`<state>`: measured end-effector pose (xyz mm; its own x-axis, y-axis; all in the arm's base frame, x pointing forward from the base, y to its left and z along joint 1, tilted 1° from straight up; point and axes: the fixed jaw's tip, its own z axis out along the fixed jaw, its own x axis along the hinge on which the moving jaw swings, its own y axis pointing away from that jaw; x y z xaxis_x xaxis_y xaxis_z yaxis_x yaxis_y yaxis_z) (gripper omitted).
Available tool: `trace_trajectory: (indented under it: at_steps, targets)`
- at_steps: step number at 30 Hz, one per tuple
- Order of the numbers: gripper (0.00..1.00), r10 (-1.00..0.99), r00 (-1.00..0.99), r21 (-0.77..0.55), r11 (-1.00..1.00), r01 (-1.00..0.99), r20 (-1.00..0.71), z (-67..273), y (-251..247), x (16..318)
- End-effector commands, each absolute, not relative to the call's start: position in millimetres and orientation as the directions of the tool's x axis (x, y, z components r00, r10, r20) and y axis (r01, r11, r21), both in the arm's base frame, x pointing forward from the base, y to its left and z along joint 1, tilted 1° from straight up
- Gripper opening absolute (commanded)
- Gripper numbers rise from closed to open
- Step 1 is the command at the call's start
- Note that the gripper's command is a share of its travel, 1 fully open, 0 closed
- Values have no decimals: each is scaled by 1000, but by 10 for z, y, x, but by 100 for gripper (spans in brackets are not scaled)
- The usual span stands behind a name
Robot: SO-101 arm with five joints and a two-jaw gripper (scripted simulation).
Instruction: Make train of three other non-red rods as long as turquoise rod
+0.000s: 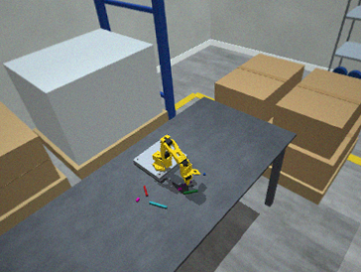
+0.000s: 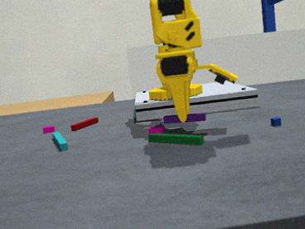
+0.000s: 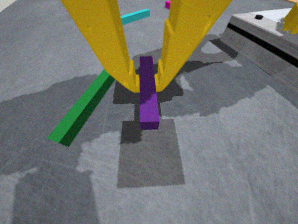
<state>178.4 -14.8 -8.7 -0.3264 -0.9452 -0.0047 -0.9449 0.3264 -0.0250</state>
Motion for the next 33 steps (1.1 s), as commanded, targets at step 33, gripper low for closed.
trace_trajectory:
  at_steps: [33]
  targets:
    - [0,-944,-331,32,331,-943,8,-199,-129,1692]
